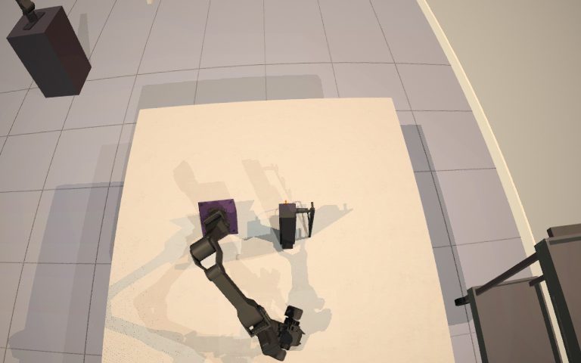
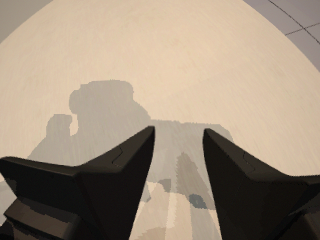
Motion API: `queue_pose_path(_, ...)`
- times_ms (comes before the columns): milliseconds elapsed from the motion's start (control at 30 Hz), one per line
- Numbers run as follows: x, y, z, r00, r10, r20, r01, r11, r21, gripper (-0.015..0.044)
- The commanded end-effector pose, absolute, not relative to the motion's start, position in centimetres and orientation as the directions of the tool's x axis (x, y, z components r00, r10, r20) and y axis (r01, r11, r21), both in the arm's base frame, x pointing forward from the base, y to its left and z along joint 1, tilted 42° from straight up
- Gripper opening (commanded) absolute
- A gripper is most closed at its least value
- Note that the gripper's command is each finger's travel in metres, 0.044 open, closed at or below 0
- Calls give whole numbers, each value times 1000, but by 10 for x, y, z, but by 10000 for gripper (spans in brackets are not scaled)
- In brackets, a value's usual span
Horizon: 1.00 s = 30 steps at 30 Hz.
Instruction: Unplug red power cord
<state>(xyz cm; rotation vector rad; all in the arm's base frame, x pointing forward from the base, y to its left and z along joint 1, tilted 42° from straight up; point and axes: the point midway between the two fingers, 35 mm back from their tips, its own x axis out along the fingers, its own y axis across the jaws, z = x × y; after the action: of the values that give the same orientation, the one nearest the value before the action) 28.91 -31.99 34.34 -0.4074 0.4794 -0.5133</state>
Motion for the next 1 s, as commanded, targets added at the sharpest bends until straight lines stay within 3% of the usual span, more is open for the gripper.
queue_pose_path(0,316,-289,335,795,-492,-355,326,840,-435,160)
queue_pose_path(500,400,-134,297,856,-218,-468,101,959,-263,160)
queue_pose_path(967,410,30,264,827,17,-562,-117,983,-144,160)
